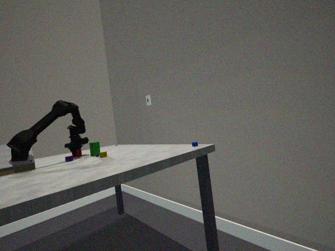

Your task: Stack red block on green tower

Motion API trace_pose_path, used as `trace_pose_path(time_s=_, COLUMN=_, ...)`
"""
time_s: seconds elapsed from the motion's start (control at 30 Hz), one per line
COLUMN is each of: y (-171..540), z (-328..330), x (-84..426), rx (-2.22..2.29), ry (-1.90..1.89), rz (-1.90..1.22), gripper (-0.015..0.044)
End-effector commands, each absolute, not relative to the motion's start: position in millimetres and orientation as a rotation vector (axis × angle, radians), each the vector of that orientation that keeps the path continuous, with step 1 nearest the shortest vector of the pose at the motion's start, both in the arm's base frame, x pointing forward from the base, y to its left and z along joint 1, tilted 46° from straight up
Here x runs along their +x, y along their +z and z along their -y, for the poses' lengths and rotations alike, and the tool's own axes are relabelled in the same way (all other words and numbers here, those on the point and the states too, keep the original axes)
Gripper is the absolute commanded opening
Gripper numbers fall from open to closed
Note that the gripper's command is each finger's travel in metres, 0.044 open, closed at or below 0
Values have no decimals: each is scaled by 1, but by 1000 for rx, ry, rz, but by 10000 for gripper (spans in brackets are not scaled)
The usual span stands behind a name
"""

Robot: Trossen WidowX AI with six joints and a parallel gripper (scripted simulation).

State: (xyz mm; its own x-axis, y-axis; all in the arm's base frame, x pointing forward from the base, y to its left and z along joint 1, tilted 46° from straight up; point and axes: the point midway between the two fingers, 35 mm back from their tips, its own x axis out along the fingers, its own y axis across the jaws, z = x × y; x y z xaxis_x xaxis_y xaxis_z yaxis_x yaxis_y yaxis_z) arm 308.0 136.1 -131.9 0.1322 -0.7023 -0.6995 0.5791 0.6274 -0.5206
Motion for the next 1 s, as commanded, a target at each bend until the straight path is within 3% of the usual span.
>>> trace_pose_path(time_s=0.0, y=-131, z=-137, x=308, rx=-140, ry=-930, rz=-1095, gripper=137)
trace_pose_path(time_s=0.2, y=-113, z=-156, x=305, rx=-139, ry=-929, rz=-1096, gripper=0)
trace_pose_path(time_s=0.97, y=-49, z=-220, x=292, rx=-137, ry=-928, rz=-1099, gripper=0)
